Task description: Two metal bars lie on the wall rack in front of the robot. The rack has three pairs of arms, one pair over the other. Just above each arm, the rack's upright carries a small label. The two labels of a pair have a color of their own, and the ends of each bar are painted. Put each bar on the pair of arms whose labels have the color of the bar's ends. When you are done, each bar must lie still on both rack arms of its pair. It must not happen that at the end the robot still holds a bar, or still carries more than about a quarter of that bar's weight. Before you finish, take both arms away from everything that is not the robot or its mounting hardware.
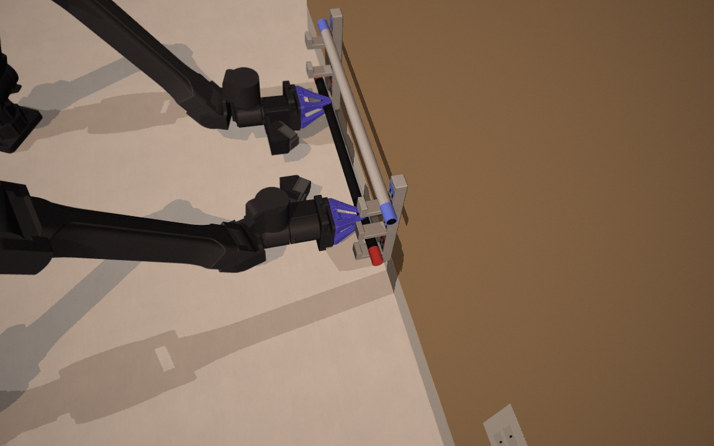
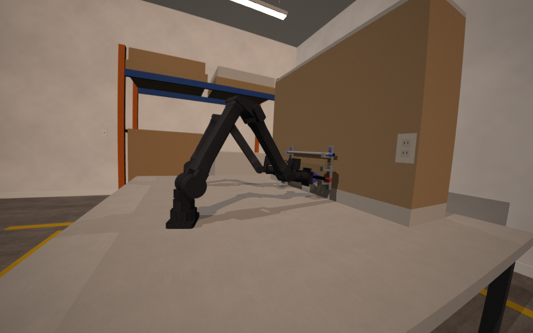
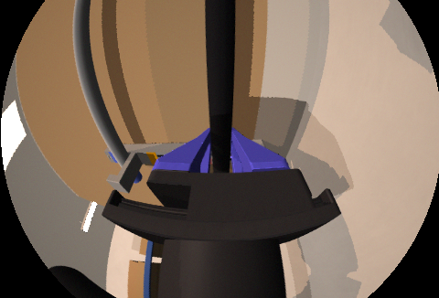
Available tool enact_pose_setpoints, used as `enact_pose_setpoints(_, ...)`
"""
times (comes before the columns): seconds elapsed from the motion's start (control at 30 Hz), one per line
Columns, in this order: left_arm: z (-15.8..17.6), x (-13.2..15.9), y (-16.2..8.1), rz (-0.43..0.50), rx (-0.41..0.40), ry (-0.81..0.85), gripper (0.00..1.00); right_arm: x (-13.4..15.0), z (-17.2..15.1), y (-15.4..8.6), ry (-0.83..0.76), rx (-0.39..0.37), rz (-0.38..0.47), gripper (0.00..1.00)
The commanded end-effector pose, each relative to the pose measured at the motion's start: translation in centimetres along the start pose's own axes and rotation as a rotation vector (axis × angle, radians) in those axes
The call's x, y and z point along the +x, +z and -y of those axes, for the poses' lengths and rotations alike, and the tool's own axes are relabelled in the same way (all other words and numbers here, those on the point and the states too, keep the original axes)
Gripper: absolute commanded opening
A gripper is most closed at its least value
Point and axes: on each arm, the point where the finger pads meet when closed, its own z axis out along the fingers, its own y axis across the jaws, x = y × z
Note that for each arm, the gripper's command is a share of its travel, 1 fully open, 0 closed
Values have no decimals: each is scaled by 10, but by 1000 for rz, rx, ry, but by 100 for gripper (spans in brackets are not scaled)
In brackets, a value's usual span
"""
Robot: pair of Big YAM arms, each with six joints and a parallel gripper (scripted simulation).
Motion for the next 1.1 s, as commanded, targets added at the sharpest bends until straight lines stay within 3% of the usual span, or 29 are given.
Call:
enact_pose_setpoints(0.0,-48,2,18,-7,-107,-43,0,4,59,23,42,114,-13,0)
enact_pose_setpoints(1.07,-35,3,19,-7,-106,-43,0,3,47,23,42,114,-13,0)
